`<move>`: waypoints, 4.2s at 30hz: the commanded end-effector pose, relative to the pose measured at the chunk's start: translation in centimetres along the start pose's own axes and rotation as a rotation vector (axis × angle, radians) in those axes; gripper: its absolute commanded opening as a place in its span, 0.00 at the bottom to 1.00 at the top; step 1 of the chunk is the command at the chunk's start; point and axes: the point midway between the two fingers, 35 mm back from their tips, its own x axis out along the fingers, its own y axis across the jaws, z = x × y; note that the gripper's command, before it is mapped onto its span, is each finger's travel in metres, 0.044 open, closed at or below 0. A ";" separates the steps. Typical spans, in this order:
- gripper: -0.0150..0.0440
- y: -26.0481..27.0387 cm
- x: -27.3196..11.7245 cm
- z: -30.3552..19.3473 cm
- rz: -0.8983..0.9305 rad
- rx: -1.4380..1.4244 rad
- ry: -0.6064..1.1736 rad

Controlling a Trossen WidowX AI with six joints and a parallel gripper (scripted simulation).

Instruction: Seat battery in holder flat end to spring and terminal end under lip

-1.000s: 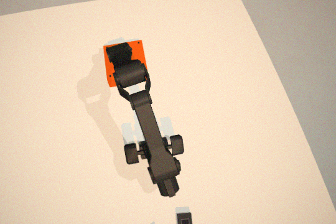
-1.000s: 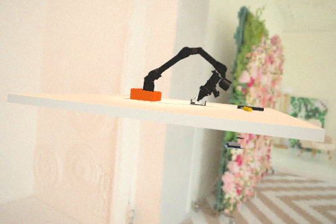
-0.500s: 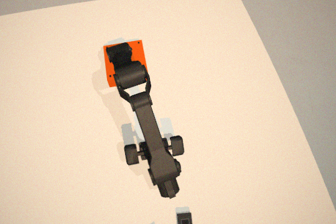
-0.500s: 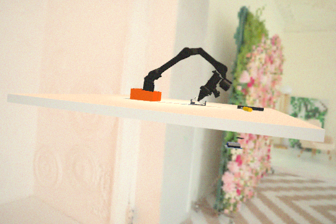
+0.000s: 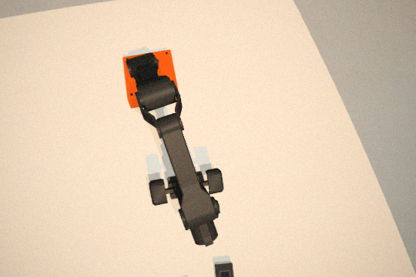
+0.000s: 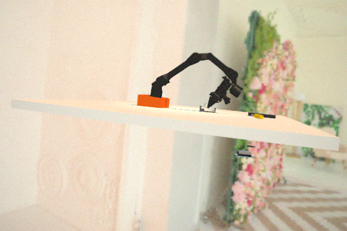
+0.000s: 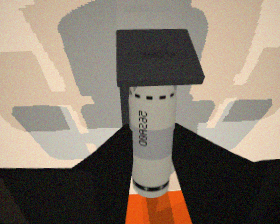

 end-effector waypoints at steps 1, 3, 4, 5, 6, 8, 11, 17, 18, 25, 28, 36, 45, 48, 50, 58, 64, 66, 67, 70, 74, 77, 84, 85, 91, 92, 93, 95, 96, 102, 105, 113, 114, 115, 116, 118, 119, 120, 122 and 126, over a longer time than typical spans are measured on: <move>0.38 0.0 -0.1 0.5 -0.004 -0.003 -0.038; 0.38 0.0 -0.1 0.5 -0.004 -0.002 -0.046; 0.38 0.0 -0.1 0.5 -0.004 -0.002 -0.051; 0.38 0.0 -0.1 0.5 -0.005 -0.002 -0.055; 0.38 0.0 -0.1 0.5 -0.005 -0.002 -0.059; 0.38 0.0 0.0 0.5 -0.005 -0.002 -0.068; 0.38 0.0 0.0 0.5 -0.005 -0.003 -0.080; 0.38 0.0 0.1 0.5 -0.006 -0.002 -0.106; 0.38 0.0 0.1 0.5 -0.006 -0.002 -0.110; 0.38 0.1 0.2 0.5 -0.007 -0.001 -0.140; 0.38 0.1 0.3 0.5 -0.008 -0.001 -0.153; 0.38 0.1 0.4 0.5 -0.009 0.000 -0.187; 0.38 0.1 0.6 0.4 -0.009 0.002 -0.226; 0.38 0.1 0.6 0.4 -0.010 0.002 -0.238; 0.38 0.1 0.6 0.4 -0.010 0.002 -0.247; 0.38 0.1 0.8 0.4 -0.010 0.004 -0.281; 0.38 0.1 0.9 0.3 -0.010 0.005 -0.306; 0.38 0.1 0.9 0.3 -0.010 0.006 -0.315; 0.38 0.1 0.9 0.3 -0.010 0.006 -0.319; 0.38 0.1 1.0 0.2 -0.010 0.007 -0.332; 0.38 0.1 1.1 0.2 -0.009 0.008 -0.348; 0.38 0.1 1.1 0.1 -0.009 0.009 -0.361; 0.38 0.1 1.3 0.0 -0.008 0.011 -0.390; 0.38 0.1 1.3 0.0 -0.008 0.011 -0.394; 0.38 0.1 1.4 -0.1 -0.006 0.014 -0.418; 0.38 0.1 1.4 -0.1 -0.006 0.014 -0.423; 0.38 0.1 1.4 -0.1 -0.005 0.014 -0.427; 0.38 0.1 1.5 -0.2 -0.005 0.015 -0.435; 0.38 0.1 1.5 -0.2 -0.004 0.016 -0.439; 0.38 0.1 1.6 -0.3 -0.003 0.017 -0.455; 0.38 0.1 1.7 -0.4 -0.002 0.017 -0.457; 0.38 0.1 1.9 -0.8 0.000 0.018 -0.463; 0.38 0.1 2.0 -0.8 0.000 0.018 -0.464; 0.38 0.1 2.0 -0.9 0.001 0.018 -0.464; 0.38 0.1 2.0 -0.9 0.001 0.018 -0.465; 0.38 0.1 2.1 -1.0 0.002 0.018 -0.466; 0.38 0.1 2.1 -1.1 0.002 0.018 -0.467; 0.38 0.1 2.2 -1.2 0.002 0.018 -0.467; 0.38 0.1 2.2 -1.3 0.003 0.018 -0.468; 0.38 0.1 2.4 -1.5 0.004 0.019 -0.471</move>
